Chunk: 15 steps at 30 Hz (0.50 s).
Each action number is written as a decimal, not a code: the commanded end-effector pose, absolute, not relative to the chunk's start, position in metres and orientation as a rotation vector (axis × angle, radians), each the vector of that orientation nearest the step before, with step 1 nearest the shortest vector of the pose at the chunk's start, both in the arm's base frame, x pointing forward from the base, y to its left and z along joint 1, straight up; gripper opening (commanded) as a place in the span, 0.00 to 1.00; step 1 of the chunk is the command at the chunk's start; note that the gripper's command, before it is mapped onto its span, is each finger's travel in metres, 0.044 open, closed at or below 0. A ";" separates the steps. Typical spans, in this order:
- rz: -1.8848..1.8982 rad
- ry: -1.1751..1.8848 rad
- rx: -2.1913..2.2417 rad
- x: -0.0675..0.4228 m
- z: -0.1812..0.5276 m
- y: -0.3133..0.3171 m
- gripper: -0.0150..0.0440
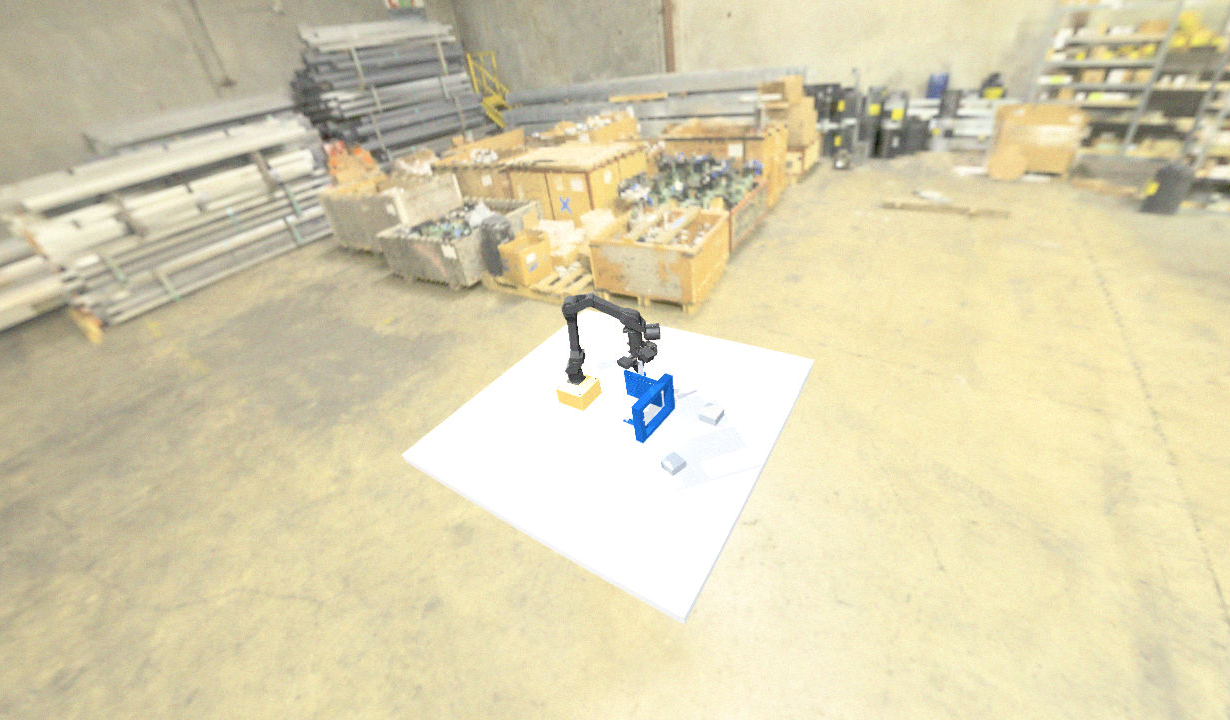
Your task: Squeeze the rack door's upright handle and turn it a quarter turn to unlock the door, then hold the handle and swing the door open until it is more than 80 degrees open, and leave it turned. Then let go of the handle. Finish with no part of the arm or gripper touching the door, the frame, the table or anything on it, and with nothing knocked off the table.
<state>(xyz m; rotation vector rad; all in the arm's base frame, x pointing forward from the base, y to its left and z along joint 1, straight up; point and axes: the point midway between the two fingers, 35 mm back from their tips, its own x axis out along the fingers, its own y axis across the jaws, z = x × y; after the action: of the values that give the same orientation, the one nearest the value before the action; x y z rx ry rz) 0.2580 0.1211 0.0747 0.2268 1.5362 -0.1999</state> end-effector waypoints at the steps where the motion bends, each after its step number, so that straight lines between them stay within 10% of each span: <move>1: -0.215 1.538 0.237 0.258 0.075 0.120 0.38; 9: -0.215 1.538 0.237 0.258 0.075 0.120 0.74; 15: -0.215 1.538 0.237 0.258 0.080 0.121 0.75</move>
<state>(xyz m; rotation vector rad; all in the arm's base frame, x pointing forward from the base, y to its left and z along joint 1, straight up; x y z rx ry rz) 0.2567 0.1206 0.0759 0.2319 1.5431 -0.2098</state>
